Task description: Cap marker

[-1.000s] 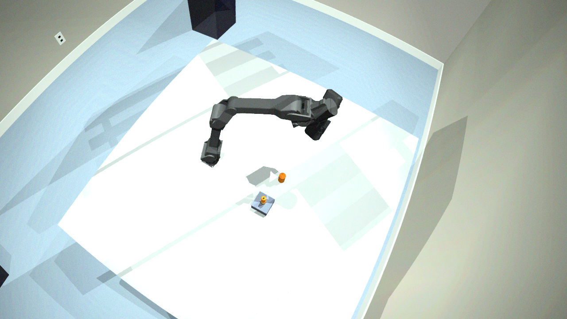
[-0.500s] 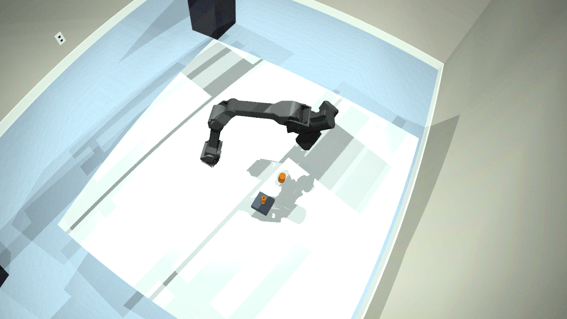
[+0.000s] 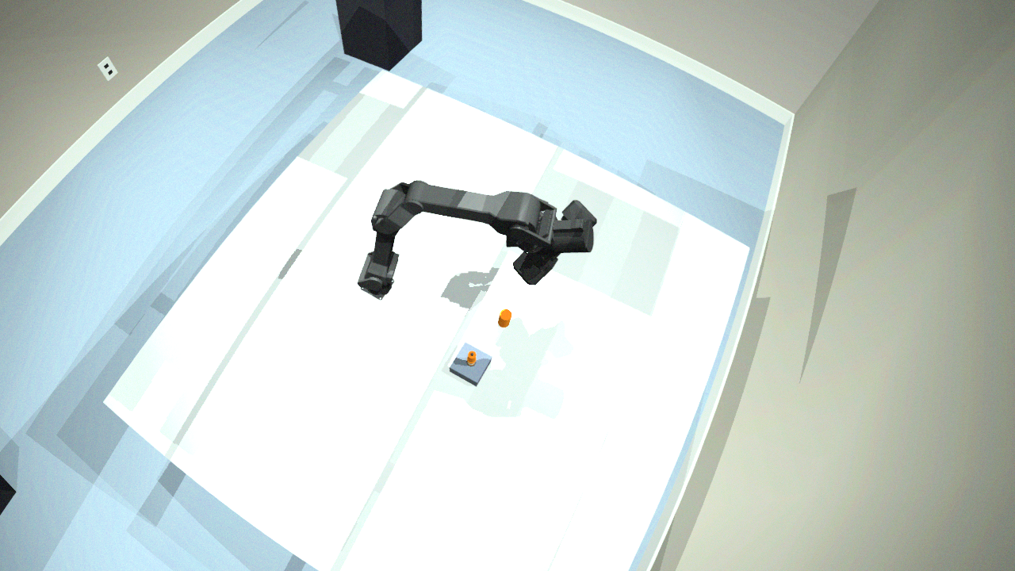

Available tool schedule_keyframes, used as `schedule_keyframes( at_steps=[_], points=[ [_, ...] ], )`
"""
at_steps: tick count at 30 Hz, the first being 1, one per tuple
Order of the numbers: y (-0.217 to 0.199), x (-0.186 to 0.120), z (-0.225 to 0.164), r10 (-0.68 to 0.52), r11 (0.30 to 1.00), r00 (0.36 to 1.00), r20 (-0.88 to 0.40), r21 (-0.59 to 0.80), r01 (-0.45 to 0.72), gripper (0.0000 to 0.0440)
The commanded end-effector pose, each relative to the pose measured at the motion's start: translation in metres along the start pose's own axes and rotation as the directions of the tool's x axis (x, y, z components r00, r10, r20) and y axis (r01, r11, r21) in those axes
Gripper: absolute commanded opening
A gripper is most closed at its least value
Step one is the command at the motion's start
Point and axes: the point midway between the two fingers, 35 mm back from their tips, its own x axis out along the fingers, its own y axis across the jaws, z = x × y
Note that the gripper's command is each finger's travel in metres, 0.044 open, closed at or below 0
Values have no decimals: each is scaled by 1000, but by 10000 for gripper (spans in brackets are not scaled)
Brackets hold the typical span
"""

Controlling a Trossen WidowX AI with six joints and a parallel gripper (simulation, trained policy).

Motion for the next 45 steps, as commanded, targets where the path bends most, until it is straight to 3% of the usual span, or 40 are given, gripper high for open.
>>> schedule_keyframes(
  at_steps=[1, 22, 45],
  points=[
    [14, 3, 0, 46, 999, 999, 13, 13, -47, 323],
    [82, 7, -4, 279, 956, 957, 78, 68, -285, 320],
    [148, 18, -7, 498, 854, 851, 167, 78, -514, 318]
  ],
)
